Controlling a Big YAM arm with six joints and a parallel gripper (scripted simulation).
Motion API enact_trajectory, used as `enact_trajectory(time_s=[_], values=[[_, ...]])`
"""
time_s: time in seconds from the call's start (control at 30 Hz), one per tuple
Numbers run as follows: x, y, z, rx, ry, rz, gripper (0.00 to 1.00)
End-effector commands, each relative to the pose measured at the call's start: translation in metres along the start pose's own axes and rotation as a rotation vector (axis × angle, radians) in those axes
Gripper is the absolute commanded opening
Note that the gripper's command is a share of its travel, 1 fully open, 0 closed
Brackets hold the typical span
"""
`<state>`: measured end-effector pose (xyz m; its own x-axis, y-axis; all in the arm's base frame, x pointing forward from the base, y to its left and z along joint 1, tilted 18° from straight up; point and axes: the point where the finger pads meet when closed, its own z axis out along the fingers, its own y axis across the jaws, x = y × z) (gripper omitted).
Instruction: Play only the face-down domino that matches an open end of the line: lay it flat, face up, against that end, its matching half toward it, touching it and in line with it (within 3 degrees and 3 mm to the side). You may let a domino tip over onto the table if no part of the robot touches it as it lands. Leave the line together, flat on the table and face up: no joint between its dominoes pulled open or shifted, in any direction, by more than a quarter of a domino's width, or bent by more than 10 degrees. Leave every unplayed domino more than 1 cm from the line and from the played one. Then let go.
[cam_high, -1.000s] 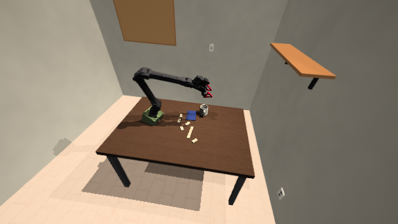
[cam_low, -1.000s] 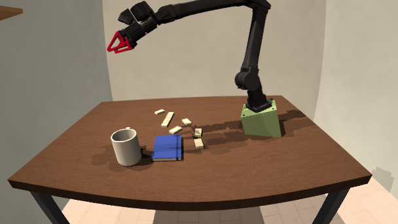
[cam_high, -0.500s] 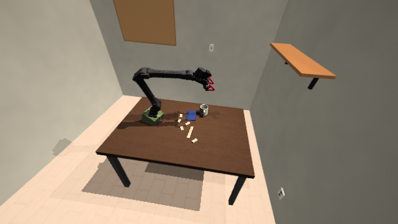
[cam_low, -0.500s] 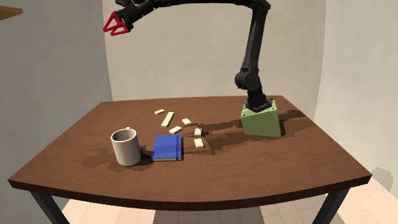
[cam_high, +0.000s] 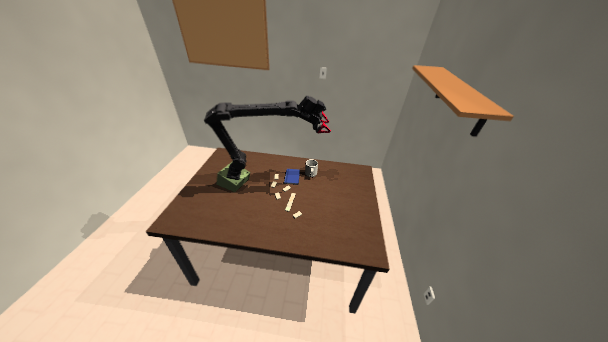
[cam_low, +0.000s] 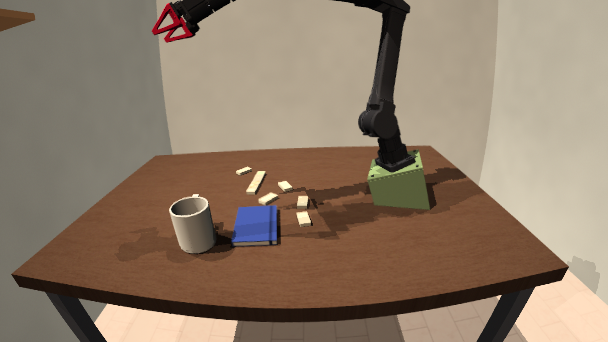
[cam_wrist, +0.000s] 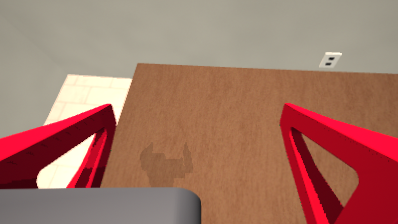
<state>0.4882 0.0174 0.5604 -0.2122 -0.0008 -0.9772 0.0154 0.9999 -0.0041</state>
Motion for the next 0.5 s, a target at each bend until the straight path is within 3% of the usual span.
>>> enact_trajectory(time_s=[0.0,0.03,0.33,0.47], values=[[-0.039,0.005,-0.008,-0.009,-0.057,0.01,1.0],[-0.002,0.0,-0.001,-0.001,-0.008,0.001,1.0],[-0.021,0.004,-0.001,-0.009,-0.063,0.009,1.0],[-0.021,0.004,-0.001,-0.009,-0.063,0.009,1.0]])
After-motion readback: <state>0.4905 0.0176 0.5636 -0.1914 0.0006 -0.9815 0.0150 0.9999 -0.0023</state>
